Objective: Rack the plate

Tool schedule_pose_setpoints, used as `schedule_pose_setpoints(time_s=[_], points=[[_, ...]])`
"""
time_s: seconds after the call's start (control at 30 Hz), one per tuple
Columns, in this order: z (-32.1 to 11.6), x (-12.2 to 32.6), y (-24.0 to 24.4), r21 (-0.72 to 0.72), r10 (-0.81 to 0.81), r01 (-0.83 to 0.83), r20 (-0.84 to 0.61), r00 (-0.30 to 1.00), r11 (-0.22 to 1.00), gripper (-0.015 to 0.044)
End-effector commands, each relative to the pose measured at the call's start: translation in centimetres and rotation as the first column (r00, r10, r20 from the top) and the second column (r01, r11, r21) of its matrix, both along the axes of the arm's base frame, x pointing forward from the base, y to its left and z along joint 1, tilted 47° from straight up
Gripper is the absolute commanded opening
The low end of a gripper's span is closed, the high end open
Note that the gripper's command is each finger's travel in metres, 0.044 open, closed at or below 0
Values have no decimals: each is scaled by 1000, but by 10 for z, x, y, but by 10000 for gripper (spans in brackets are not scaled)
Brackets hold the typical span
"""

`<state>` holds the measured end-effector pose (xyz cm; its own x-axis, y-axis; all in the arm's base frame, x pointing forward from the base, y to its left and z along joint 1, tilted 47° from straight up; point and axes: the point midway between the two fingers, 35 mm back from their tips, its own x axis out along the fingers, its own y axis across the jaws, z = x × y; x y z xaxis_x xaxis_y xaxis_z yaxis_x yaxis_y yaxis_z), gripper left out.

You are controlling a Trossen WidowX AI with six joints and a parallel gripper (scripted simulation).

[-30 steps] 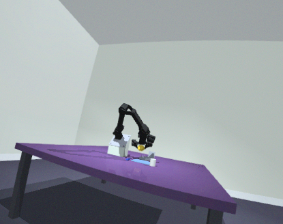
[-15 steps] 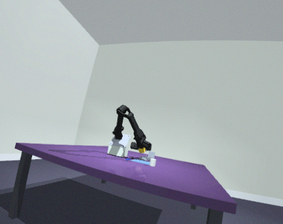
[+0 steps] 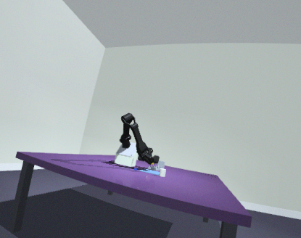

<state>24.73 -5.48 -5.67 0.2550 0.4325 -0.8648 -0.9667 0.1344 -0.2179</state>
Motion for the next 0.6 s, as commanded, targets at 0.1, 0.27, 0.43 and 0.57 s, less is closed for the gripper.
schedule_pose_setpoints(time_s=[0.1, 0.27, 0.43, 0.57], points=[[5, 0, -11, 90, -102, 93, 102, 989, 992, 0], [7, 0, -16, 118, -138, 122, 138, 981, 985, 0], [7, 0, -16, 118, -138, 122, 138, 981, 985, 0], [6, 1, -15, 116, -138, 123, 137, 981, 986, 0]])
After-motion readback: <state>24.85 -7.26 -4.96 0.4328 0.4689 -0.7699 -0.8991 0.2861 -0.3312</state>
